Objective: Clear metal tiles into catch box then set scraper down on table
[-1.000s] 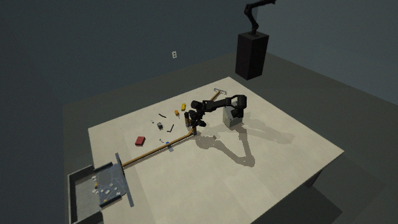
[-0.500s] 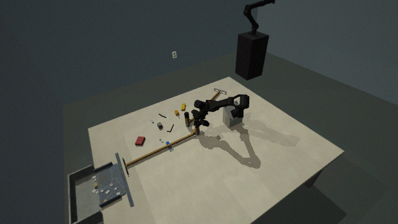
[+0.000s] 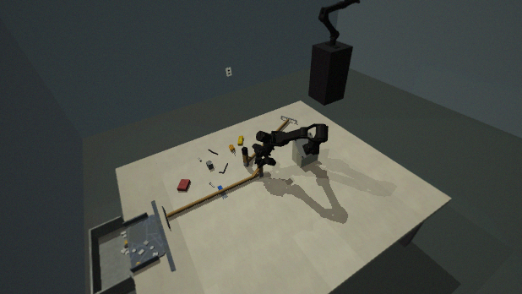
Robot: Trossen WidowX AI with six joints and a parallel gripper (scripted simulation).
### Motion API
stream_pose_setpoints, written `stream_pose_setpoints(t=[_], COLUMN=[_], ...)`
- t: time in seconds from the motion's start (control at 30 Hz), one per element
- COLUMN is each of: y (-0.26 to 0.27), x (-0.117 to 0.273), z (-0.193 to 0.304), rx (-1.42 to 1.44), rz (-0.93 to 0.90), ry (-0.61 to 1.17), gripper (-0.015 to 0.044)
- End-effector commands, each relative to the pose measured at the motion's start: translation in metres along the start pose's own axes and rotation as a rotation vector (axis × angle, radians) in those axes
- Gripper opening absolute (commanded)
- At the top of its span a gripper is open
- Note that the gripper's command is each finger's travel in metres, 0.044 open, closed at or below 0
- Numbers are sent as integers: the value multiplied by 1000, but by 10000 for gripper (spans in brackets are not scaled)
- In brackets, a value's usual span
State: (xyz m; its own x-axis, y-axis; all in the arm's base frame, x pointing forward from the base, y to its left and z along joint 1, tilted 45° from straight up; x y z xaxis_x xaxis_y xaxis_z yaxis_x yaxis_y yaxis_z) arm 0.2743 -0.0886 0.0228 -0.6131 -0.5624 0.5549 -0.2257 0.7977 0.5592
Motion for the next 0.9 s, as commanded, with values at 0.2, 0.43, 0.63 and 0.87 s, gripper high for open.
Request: stream_pose_setpoints(t=[0.2,0.43,0.63,0.87], y=[-1,-3,-2,-1], x=[8,26,41,59], z=[0,-1,-1,0], rx=[0,1,0,0], rz=[3,5,4,2], ry=[4,7,7,3], gripper=[440,440,440,440])
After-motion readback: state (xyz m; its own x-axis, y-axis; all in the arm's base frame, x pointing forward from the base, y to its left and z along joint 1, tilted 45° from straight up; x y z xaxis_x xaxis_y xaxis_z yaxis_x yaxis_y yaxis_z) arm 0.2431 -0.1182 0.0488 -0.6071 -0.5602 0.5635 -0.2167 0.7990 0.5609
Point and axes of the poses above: the point midway between the two fingers, 35 mm back from their tips, its own x axis back along the fingers, its own y axis across the jaws, z = x × y, the point moved 8 cm from there along x, back along the fingers, and after that the axes turned 15 degrees about x, right-handed, at the moved point
